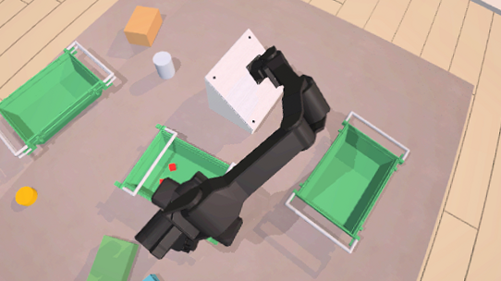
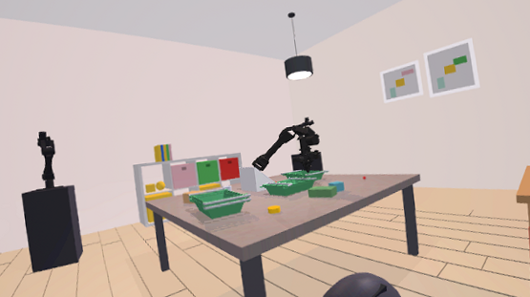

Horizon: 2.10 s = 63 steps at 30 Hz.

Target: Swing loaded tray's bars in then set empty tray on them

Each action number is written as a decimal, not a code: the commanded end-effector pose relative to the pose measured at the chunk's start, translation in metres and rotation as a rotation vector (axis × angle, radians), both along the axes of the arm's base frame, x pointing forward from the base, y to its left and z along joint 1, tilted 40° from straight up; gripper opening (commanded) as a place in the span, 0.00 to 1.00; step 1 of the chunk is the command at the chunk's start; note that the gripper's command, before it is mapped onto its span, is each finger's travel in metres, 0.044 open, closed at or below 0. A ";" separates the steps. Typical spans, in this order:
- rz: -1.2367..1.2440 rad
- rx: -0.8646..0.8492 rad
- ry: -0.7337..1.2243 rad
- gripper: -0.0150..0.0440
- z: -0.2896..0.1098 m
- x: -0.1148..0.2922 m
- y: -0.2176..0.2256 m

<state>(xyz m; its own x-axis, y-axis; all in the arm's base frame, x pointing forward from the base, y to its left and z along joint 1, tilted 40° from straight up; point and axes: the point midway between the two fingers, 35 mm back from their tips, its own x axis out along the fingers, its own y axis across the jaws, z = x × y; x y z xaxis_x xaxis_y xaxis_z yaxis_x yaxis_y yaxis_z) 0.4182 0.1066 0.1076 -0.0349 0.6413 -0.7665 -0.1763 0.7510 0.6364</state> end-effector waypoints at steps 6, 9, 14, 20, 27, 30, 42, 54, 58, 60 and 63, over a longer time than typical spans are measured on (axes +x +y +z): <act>0.001 0.000 0.000 0.25 0.000 0.000 0.000; 0.001 0.000 0.000 0.25 0.000 0.000 0.000; 0.001 0.000 0.000 0.25 0.000 0.000 0.000; 0.001 0.000 0.000 0.25 0.000 0.000 0.000; 0.001 0.000 0.000 0.39 0.000 0.000 0.000; 0.001 0.000 0.000 0.52 0.000 0.000 0.000; 0.583 -0.011 -0.491 1.00 0.067 -0.076 0.065; 1.693 0.064 -1.389 1.00 0.112 -0.245 0.111; 2.029 0.106 -1.703 1.00 0.111 -0.295 0.106; 2.176 0.127 -1.852 1.00 0.108 -0.317 0.101; 2.245 0.137 -1.927 1.00 0.106 -0.326 0.099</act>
